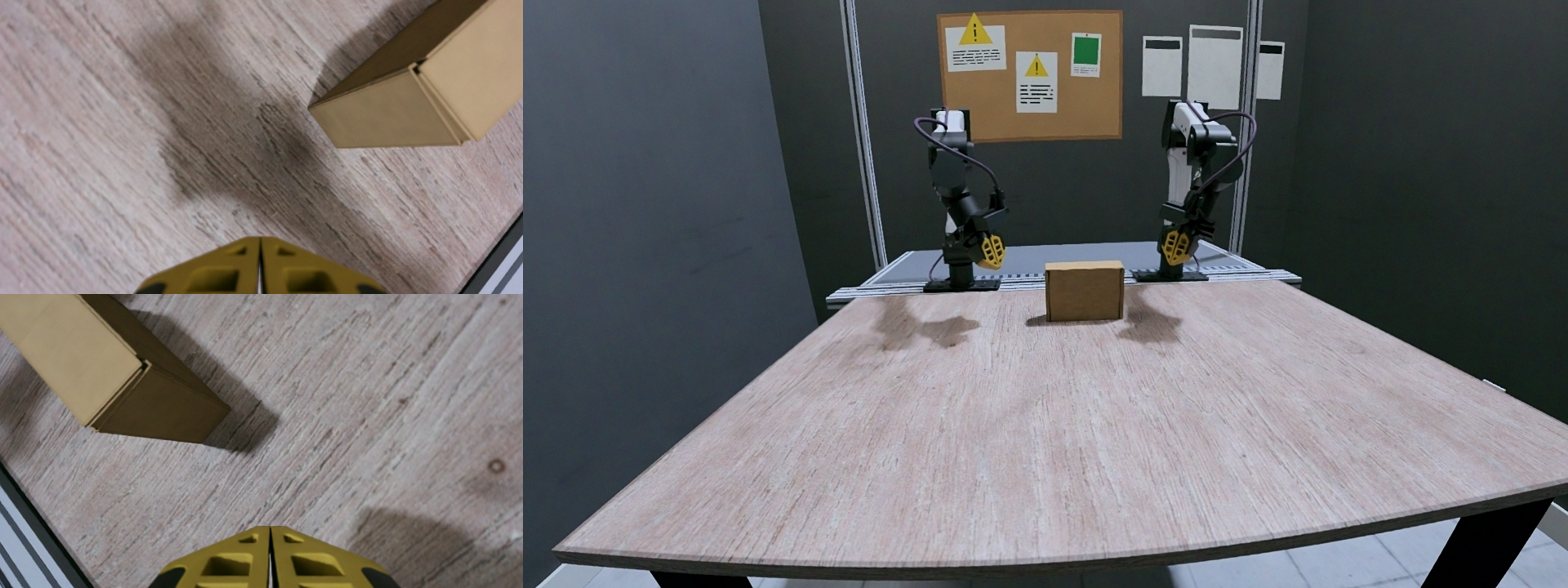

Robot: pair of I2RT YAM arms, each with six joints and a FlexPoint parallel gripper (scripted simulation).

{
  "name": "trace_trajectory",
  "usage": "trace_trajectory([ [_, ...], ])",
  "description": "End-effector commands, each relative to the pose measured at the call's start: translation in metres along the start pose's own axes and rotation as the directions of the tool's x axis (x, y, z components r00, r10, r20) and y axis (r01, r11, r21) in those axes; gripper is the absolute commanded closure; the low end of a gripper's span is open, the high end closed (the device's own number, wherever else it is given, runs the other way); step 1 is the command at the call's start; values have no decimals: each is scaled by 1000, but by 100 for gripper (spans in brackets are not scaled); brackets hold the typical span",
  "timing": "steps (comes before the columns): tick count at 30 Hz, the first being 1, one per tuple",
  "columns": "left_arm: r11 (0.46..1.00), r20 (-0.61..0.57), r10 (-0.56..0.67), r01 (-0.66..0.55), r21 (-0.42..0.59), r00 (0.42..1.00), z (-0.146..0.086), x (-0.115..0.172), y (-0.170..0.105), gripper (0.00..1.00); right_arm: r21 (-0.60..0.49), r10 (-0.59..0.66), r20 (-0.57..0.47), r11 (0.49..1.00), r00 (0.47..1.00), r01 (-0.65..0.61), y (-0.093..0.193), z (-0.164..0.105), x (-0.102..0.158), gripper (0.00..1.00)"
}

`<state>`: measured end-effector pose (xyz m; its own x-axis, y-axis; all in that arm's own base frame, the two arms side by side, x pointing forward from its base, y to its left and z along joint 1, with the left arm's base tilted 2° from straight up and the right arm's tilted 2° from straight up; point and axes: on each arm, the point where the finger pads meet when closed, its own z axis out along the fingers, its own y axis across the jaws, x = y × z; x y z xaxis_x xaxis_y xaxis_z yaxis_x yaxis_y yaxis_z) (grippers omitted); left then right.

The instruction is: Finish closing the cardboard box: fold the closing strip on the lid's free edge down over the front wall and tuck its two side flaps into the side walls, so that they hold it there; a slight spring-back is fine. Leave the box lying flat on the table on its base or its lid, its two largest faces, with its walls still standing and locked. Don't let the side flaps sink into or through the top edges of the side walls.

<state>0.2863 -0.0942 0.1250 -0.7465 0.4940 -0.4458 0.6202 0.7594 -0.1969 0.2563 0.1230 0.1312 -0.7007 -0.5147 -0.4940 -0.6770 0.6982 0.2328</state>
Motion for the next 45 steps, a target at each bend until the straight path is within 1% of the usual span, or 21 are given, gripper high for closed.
trace_trajectory([
  [1,994,68,96,-99,42,993,-2,-6,-5,100,-38,-91,70,995,993,94,1,-2,-5,100],
  [5,986,82,136,-142,85,987,5,-3,-3,100,-75,-131,89,988,987,138,0,3,-2,100],
  [9,974,118,185,-198,110,976,5,-3,-3,100,-102,-179,123,976,976,192,-1,4,-2,100],
  [11,974,118,185,-198,110,976,5,-3,-3,100,-102,-179,123,976,976,192,-1,4,-2,100],
  [12,969,144,210,-225,99,967,-4,-13,-1,100,-89,-208,153,971,966,223,-2,-3,-12,100],
  [15,957,160,237,-259,128,958,-1,-8,-3,100,-125,-227,162,961,960,248,0,3,-2,100],
  [18,944,179,263,-291,156,948,1,-3,-5,100,-140,-262,191,947,946,290,0,2,-3,100],
  [21,927,213,301,-338,164,930,-1,-6,-4,100,-162,-288,214,932,933,325,2,0,-2,100],
  [26,893,271,364,-417,169,891,-5,-13,-2,100,-163,-355,277,898,893,408,-1,-5,-11,100],
  [28,893,271,364,-417,169,891,-5,-13,-2,100,-163,-355,277,898,893,408,-1,-5,-11,100],
  [29,886,280,374,-430,173,884,-5,-13,-1,100,-162,-369,289,891,883,425,-1,-6,-13,100],
  [43,768,413,490,-605,212,767,-4,-11,-2,100,-199,-483,424,776,766,599,-2,-5,-10,100],
  [45,768,413,490,-605,212,767,-4,-11,-2,100,-199,-483,424,776,766,599,-2,-5,-10,100],
])
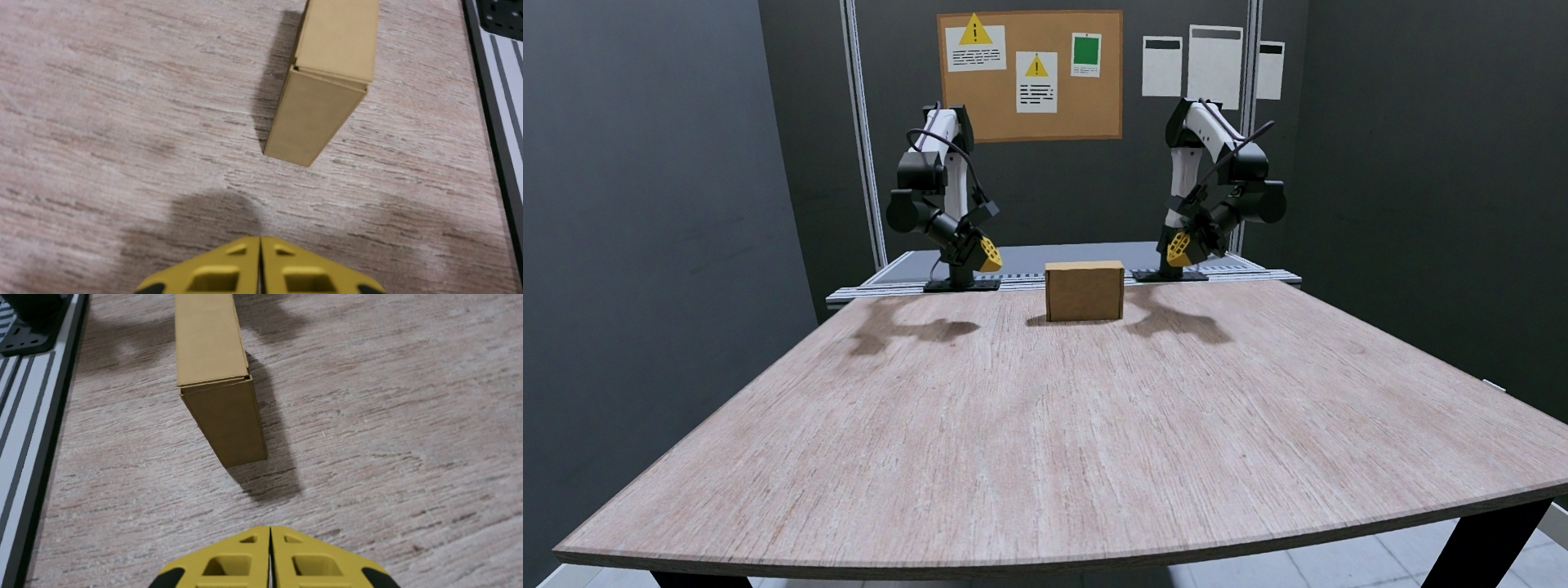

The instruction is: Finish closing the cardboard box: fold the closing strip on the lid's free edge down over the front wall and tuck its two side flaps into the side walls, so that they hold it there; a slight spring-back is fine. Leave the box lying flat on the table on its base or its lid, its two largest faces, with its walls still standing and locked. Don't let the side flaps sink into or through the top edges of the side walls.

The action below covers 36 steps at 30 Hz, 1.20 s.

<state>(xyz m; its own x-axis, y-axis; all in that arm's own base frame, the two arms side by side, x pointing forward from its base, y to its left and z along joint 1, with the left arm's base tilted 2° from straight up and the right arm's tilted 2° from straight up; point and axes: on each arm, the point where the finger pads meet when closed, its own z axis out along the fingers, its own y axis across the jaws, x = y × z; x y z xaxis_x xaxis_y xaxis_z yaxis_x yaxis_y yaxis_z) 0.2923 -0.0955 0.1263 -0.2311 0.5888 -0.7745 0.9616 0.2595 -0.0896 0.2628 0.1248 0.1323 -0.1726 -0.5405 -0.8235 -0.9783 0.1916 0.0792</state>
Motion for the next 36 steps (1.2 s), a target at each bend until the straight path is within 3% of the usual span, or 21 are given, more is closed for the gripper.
trace_trajectory([
  [1,996,42,75,-77,50,996,-1,-8,-2,100,-40,-68,44,997,997,69,0,-4,-6,100],
  [13,966,140,212,-229,122,967,-1,-8,-2,100,-90,-164,112,981,980,174,-1,-4,-6,100],
  [18,965,140,214,-231,125,967,0,-8,-3,100,-91,-164,112,980,980,175,0,-4,-6,100],
  [27,967,135,204,-221,128,970,15,15,-4,100,-101,-158,108,980,981,169,3,12,16,100],
  [36,967,129,198,-215,137,972,20,6,4,100,-120,-139,104,981,985,151,-2,18,11,100],
])
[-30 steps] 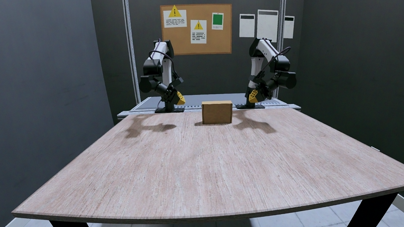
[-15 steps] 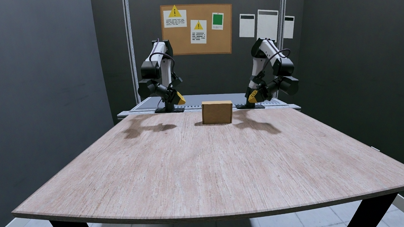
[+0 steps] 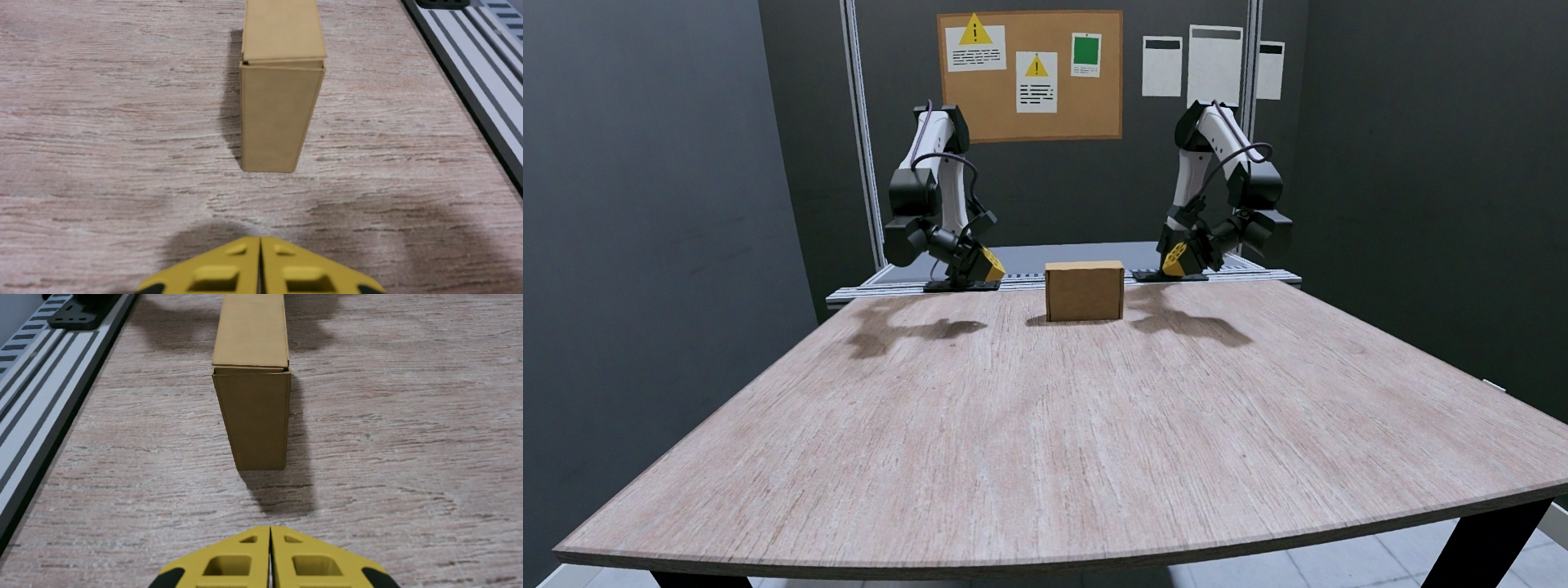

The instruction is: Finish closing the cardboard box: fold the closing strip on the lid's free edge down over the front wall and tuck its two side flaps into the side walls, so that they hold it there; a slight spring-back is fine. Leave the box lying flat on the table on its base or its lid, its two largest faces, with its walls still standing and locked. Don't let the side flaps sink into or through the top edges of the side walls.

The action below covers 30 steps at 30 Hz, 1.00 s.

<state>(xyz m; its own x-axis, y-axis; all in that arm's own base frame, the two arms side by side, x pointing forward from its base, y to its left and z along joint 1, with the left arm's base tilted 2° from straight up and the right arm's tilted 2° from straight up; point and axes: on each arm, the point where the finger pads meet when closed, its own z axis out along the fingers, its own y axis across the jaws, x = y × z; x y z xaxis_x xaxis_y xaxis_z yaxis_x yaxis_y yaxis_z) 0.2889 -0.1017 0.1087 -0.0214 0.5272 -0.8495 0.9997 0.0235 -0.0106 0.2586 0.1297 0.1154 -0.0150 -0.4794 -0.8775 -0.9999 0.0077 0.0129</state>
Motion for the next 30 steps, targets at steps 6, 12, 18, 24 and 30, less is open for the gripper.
trace_trajectory([
  [6,999,3,-33,33,24,999,11,-3,9,100,-19,34,8,999,999,-34,-10,10,-3,100],
  [12,997,6,-70,70,45,998,18,-3,10,100,-40,71,9,997,997,-70,-11,17,-3,100],
  [18,993,7,-97,96,61,995,23,-3,10,100,-54,93,9,994,996,-93,-13,22,-3,100],
  [24,988,4,-132,132,81,991,30,-3,11,100,-76,132,7,989,991,-131,-13,29,-3,100],
  [30,980,1,-169,168,103,986,37,-3,12,100,-98,169,4,981,986,-168,-13,36,-2,100],
])
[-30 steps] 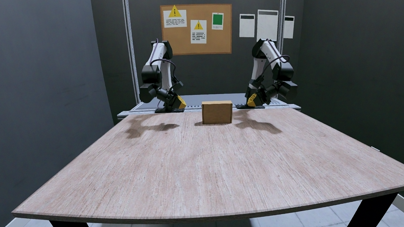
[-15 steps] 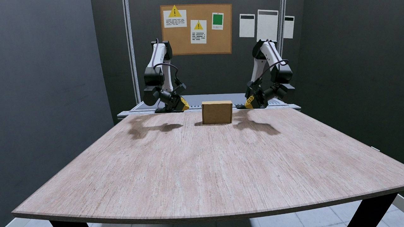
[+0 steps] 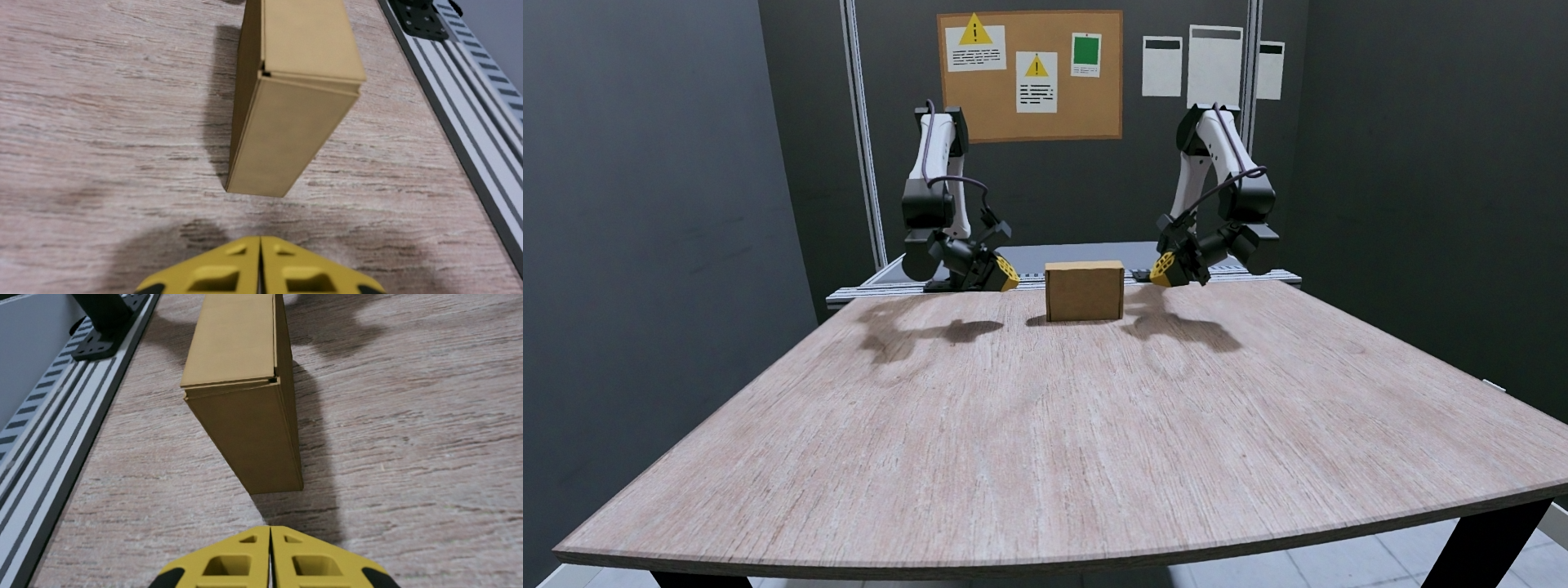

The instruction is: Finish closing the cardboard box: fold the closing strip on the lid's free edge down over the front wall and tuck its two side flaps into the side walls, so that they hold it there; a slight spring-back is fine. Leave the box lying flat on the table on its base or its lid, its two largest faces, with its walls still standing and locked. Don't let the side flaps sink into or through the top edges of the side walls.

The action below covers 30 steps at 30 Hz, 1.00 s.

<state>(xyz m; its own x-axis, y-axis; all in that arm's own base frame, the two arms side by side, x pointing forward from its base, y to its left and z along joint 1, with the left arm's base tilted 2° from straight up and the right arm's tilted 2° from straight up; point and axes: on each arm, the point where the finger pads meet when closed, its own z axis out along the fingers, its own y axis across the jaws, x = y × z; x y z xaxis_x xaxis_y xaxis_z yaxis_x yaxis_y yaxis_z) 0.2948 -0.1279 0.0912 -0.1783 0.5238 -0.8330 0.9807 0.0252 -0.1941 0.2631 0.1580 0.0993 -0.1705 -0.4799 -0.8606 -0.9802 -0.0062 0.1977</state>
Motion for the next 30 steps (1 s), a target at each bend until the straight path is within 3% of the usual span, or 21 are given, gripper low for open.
trace_trajectory([
  [1,1000,10,-11,11,8,1000,5,-5,6,100,3,12,13,1000,1000,-12,-8,3,-4,100],
  [30,980,1,-173,172,103,985,35,-4,7,100,-91,171,7,981,985,-170,-10,33,-3,100],
])
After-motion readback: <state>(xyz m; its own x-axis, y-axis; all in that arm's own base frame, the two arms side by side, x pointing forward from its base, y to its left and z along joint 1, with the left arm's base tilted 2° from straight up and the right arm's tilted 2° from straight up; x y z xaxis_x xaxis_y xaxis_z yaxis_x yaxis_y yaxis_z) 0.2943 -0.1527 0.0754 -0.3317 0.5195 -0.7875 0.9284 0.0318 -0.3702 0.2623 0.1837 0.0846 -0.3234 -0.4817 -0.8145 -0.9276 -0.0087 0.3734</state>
